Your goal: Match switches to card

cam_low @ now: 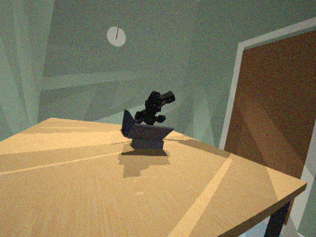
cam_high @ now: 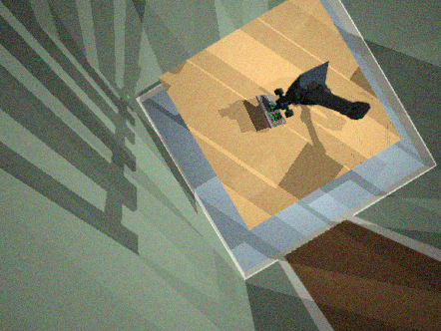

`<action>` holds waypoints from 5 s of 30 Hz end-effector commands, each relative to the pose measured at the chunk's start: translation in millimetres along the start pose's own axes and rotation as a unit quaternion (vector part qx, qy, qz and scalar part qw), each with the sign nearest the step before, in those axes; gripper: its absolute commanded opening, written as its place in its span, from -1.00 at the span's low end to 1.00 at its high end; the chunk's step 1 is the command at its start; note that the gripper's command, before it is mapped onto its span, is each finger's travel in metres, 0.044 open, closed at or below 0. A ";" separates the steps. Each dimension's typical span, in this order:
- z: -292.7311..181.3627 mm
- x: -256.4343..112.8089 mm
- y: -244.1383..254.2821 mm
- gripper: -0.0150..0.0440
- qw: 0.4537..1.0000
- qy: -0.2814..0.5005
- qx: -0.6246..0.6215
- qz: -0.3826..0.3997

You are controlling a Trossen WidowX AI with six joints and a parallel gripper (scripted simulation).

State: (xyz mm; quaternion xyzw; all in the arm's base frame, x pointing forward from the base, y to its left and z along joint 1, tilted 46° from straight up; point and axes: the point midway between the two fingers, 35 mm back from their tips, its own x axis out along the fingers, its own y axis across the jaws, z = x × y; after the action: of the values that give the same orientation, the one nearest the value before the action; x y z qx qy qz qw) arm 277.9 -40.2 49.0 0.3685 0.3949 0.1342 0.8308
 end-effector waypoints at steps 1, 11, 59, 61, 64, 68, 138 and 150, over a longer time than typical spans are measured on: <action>-0.4 0.5 -1.0 -0.49 1.000 0.000 0.002 -0.003; -0.3 1.9 -1.0 -0.49 1.000 0.000 0.002 -0.003; -7.2 -58.6 9.5 -0.49 1.000 -0.011 0.003 -0.005; -14.4 -58.3 24.1 -0.49 1.000 -0.009 0.003 -0.006; -26.9 -57.9 43.8 -0.49 1.000 -0.009 0.003 -0.006; -41.9 -57.5 61.8 -0.49 1.000 -0.011 0.004 -0.003; -40.2 4.3 62.9 -0.49 1.000 0.001 0.004 -0.002; -40.1 5.9 62.9 -0.49 1.000 0.001 0.004 -0.002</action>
State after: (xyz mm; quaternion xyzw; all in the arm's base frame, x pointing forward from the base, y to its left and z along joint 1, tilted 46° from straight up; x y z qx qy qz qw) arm 255.7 26.6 75.6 0.3701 0.3951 0.1343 0.8300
